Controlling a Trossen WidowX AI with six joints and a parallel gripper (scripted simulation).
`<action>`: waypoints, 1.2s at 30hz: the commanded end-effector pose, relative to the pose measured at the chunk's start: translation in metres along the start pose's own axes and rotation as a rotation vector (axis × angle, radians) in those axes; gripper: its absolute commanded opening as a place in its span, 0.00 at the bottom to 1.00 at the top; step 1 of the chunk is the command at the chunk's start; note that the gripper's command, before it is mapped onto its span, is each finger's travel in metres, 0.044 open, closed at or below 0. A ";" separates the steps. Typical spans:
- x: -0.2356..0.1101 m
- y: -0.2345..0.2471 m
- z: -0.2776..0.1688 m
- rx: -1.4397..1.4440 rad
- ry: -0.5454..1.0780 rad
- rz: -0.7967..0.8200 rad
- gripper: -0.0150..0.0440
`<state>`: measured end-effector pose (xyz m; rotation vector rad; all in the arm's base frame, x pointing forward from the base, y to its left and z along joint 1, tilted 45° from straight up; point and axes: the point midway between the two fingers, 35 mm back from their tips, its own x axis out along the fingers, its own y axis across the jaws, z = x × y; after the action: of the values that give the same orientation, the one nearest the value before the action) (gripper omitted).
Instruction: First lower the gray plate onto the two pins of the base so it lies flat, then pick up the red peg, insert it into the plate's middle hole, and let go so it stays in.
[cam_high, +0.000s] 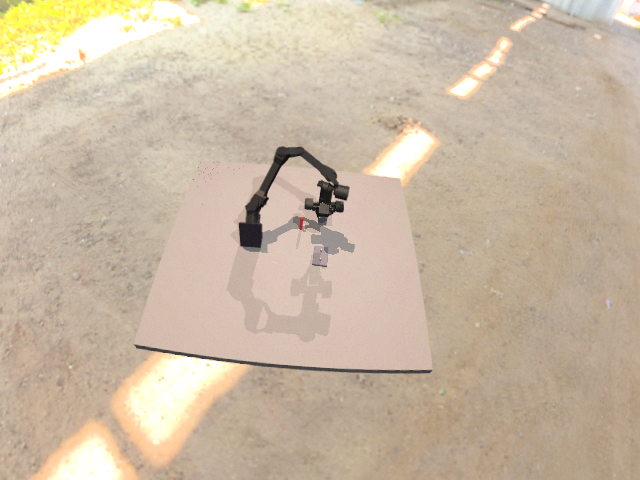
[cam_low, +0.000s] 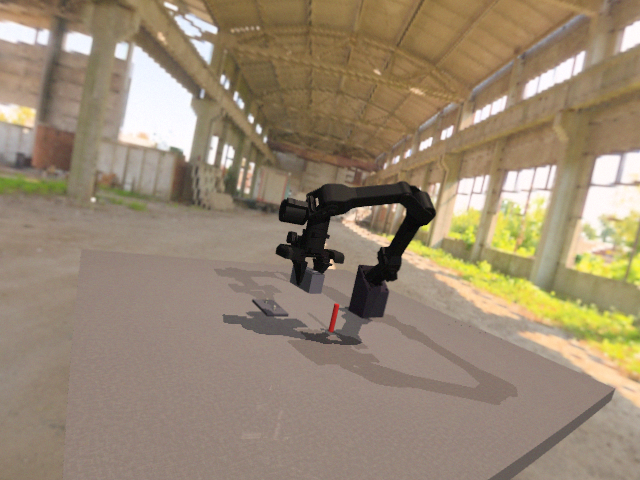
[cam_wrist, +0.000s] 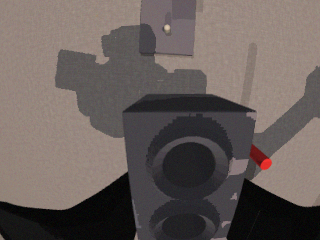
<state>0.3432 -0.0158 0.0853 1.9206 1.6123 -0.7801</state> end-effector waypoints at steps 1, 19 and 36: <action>-0.013 -0.003 -0.002 -0.009 -0.005 0.001 0.25; 0.001 0.006 0.037 0.010 -0.006 0.002 0.25; 0.026 0.012 0.086 0.034 -0.008 0.003 0.25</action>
<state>0.3501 -0.0568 0.0177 1.9468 1.5980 -0.8106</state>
